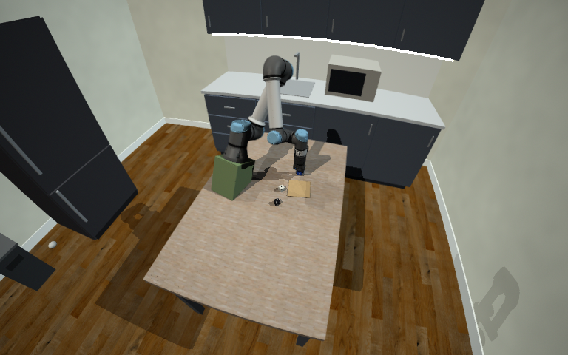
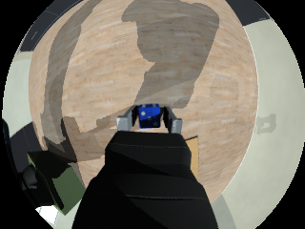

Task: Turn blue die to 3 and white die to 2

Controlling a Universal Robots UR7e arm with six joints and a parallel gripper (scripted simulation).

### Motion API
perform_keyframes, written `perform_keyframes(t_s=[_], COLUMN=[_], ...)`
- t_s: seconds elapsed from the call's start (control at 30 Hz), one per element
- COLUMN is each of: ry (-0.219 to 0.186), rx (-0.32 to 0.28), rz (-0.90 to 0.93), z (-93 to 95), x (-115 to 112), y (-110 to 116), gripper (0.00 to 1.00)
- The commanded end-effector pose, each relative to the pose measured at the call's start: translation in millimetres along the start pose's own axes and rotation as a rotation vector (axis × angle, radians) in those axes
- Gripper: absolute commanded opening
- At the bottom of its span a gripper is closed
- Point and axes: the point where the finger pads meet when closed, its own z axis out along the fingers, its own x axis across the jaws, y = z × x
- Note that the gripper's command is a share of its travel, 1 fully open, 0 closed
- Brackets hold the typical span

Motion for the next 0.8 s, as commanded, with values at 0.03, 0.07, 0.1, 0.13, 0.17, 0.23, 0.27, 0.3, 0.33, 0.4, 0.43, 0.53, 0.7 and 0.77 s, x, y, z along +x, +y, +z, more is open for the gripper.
perform_keyframes(t_s=[0.03,0.07,0.1,0.13,0.17,0.23,0.27,0.3,0.33,0.4,0.43,0.53,0.7,0.77], ry=[-0.003,-0.003,-0.003,-0.003,-0.003,-0.003,-0.003,-0.003,-0.003,-0.003,-0.003,-0.003,-0.003,-0.003], rx=[0.001,0.001,0.001,0.001,0.001,0.001,0.001,0.001,0.001,0.001,0.001,0.001,0.001,0.001], rz=[0.001,0.001,0.001,0.001,0.001,0.001,0.001,0.001,0.001,0.001,0.001,0.001,0.001,0.001], z=[1.1,1.1,1.1,1.1,1.1,1.1,1.1,1.1,1.1,1.1,1.1,1.1,1.1,1.1], x=[-1.8,-1.8,-1.8,-1.8,-1.8,-1.8,-1.8,-1.8,-1.8,-1.8,-1.8,-1.8,-1.8,-1.8], y=[-0.4,-0.4,-0.4,-0.4,-0.4,-0.4,-0.4,-0.4,-0.4,-0.4,-0.4,-0.4,-0.4,-0.4], gripper=[0.87,0.57,0.57,0.57,0.57,0.57,0.57,0.57,0.57,0.57,0.57,0.57,0.57,0.57])
